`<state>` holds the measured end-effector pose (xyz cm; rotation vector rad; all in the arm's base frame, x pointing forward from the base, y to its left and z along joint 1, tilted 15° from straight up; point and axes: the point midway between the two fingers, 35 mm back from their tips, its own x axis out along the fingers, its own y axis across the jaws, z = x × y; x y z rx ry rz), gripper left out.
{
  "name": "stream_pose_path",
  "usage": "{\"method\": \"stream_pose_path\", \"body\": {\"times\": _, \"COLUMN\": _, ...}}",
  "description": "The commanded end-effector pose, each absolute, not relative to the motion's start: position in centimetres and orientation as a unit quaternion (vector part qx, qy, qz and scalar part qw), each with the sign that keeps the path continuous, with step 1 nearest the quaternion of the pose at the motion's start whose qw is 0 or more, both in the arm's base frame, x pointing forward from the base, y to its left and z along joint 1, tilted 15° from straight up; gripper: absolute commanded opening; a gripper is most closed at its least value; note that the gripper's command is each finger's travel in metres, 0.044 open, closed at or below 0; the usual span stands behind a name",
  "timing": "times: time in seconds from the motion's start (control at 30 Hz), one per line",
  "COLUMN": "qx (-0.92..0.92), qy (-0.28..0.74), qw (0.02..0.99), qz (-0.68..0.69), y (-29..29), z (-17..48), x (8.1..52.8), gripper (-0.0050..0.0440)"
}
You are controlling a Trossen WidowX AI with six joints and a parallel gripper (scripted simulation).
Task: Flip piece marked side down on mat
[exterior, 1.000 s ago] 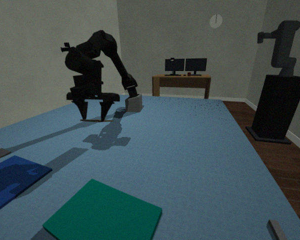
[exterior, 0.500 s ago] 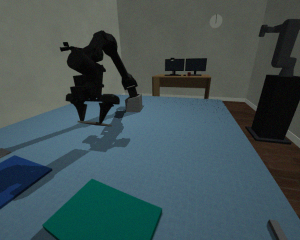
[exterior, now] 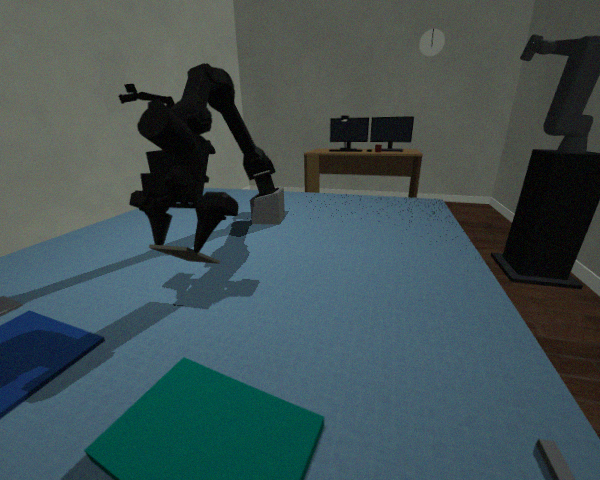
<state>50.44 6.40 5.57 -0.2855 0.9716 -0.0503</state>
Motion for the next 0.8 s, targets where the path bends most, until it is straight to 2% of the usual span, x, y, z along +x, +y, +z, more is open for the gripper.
{"method": "stream_pose_path", "body": {"times": 0.0, "qx": -0.138, "qy": 0.45, "qw": 0.882, "qz": -0.021, "y": 6.4, "z": 5.6, "x": 50.7, "gripper": 0.0}}
{"method": "stream_pose_path", "body": {"times": 0.77, "qx": -0.138, "qy": 0.34, "qw": 0.93, "qz": -0.006, "y": 6.5, "z": 5.8, "x": 53.0, "gripper": 0.0}}
